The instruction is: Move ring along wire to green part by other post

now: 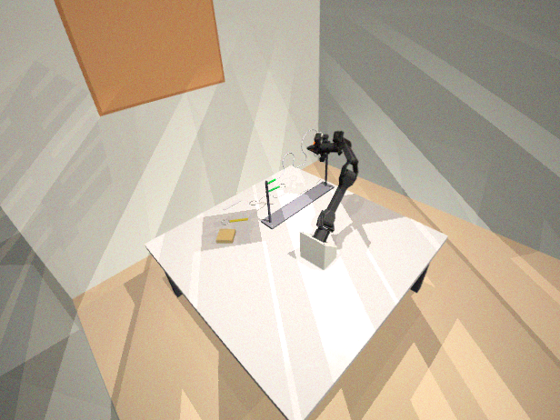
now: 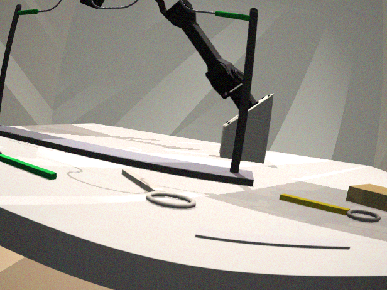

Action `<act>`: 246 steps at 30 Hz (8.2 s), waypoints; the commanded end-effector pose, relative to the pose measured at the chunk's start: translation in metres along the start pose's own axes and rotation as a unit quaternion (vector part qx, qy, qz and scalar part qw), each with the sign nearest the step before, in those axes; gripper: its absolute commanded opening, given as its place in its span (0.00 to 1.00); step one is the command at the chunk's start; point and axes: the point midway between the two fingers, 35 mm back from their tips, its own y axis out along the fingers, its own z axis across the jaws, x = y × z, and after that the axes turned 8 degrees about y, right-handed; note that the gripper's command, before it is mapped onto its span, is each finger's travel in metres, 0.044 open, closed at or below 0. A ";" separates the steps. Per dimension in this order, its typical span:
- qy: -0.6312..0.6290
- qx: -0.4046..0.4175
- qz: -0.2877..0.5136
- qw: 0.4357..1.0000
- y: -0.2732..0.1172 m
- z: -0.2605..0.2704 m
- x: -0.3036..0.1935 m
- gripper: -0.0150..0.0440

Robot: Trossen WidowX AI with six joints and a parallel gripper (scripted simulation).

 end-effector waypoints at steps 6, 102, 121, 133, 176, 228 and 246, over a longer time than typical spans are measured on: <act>-0.056 -0.029 -0.006 0.998 0.000 -0.005 0.001 0.00; -0.555 -0.279 -0.081 0.779 -0.011 -0.037 0.033 0.00; -0.636 -0.315 -0.096 0.698 -0.014 -0.037 0.042 0.00; -0.682 -0.333 -0.103 0.642 -0.017 -0.036 0.048 0.00; -0.817 -0.382 -0.121 0.416 -0.026 -0.025 0.064 0.00; -0.881 -0.443 -0.128 0.102 -0.039 -0.002 0.066 0.00; -0.887 -0.441 -0.132 -0.011 -0.040 0.006 0.065 0.00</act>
